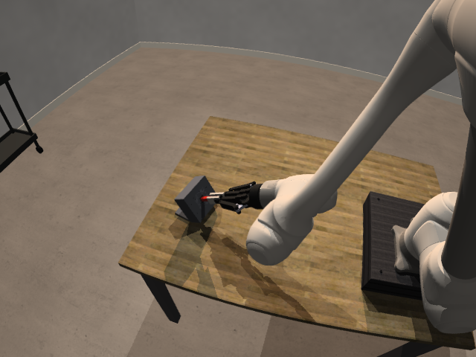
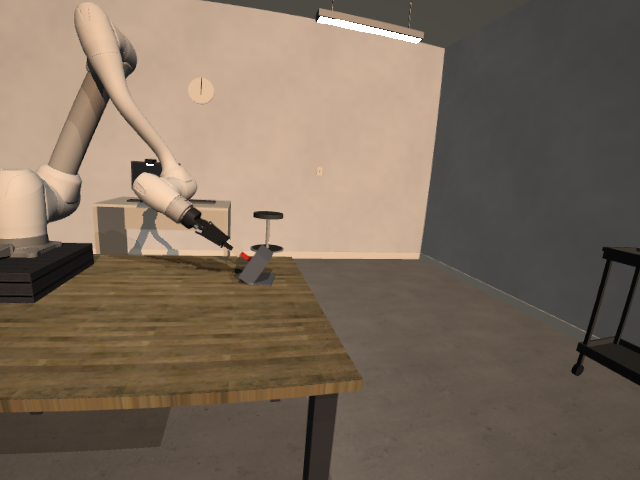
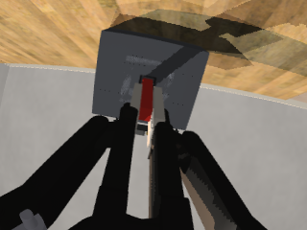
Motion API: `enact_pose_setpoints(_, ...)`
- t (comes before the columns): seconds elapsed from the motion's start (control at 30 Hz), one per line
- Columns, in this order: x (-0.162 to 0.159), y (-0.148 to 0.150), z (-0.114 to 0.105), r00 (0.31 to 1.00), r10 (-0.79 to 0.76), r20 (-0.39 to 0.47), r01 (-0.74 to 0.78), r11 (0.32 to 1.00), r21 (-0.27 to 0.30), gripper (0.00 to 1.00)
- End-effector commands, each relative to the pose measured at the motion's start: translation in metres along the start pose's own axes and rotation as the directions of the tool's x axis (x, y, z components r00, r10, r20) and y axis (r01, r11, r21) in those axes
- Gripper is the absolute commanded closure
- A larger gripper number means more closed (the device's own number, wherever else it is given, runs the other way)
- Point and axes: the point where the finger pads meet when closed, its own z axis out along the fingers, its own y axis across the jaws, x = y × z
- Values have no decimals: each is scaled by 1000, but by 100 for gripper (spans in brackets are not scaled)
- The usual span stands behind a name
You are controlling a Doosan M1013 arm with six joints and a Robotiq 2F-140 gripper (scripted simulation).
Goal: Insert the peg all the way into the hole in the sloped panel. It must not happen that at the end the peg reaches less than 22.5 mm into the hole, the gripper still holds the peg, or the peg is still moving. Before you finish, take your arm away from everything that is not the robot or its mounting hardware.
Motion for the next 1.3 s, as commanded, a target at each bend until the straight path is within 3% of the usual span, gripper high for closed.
enact_pose_setpoints(0.0,-5,0,6,1000,3,9,-3,1000,-1,100)
enact_pose_setpoints(1.27,-5,0,29,1000,3,9,-3,1000,-1,100)
